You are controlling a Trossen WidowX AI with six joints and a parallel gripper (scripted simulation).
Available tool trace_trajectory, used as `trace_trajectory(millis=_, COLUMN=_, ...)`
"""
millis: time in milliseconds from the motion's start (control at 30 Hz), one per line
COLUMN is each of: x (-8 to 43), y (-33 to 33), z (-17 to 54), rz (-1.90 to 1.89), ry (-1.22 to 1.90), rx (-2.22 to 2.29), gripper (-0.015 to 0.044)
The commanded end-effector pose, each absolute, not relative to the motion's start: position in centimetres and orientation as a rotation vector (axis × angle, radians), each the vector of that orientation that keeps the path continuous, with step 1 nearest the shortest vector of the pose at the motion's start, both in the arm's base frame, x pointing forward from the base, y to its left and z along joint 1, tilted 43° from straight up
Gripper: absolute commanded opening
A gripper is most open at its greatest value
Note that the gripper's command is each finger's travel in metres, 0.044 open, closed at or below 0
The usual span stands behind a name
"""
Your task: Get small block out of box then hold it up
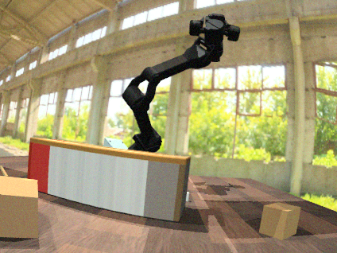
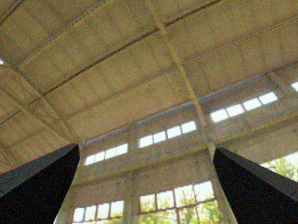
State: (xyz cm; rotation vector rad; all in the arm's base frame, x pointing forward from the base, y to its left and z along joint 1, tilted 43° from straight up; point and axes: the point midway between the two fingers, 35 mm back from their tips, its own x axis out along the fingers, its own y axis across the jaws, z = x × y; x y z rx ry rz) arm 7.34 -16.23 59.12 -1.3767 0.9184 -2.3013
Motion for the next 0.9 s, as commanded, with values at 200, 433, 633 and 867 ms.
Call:
trace_trajectory(millis=200, x=-5.4, y=-9.2, z=60.6, rz=-2.808, ry=1.271, rx=-1.117, gripper=0.04)
trace_trajectory(millis=433, x=-10.2, y=-2.0, z=60.2, rz=-3.072, ry=1.482, rx=-0.844, gripper=0.04)
trace_trajectory(millis=633, x=-11.8, y=5.0, z=59.1, rz=-3.29, ry=1.655, rx=-0.541, gripper=0.04)
trace_trajectory(millis=867, x=-10.6, y=13.6, z=57.1, rz=-3.52, ry=1.809, rx=-0.091, gripper=0.04)
